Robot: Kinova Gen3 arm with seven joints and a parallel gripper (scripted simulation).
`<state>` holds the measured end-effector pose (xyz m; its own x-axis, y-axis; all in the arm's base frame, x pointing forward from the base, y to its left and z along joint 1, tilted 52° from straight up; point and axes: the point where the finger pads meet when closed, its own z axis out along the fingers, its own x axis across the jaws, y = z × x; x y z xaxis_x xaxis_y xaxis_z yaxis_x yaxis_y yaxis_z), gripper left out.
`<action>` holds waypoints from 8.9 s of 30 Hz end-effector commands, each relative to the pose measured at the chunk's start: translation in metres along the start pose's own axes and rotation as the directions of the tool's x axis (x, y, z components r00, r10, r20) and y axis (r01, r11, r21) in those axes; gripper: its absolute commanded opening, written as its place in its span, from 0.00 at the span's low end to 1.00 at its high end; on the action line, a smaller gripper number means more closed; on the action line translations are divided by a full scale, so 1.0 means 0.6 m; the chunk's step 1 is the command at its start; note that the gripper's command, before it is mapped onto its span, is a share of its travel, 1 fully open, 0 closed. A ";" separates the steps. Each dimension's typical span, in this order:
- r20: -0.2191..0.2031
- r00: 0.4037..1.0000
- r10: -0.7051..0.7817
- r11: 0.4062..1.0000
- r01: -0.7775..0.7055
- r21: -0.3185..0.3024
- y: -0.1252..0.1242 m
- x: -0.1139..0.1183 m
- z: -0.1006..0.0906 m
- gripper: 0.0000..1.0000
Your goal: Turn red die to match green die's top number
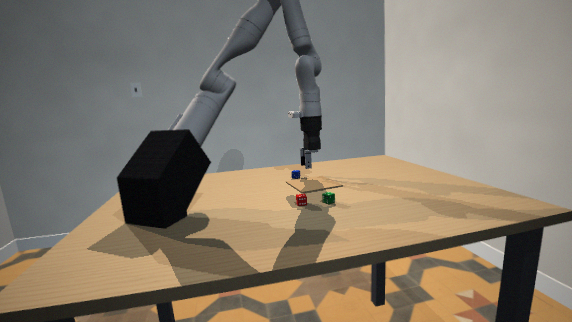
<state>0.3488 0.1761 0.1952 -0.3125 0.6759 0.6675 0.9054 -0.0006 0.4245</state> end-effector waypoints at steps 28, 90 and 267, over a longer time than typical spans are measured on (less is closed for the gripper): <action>0.001 1.000 0.000 1.000 0.000 -0.001 0.001 -0.001 0.000 1.00; 0.001 1.000 0.000 1.000 0.000 -0.001 0.000 0.000 -0.176 1.00; 0.001 0.998 0.069 0.998 -0.069 -0.001 -0.160 -0.458 0.006 0.79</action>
<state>0.3485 -0.0062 -0.0309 -0.2491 0.6743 0.6952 0.9248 -0.0475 0.3775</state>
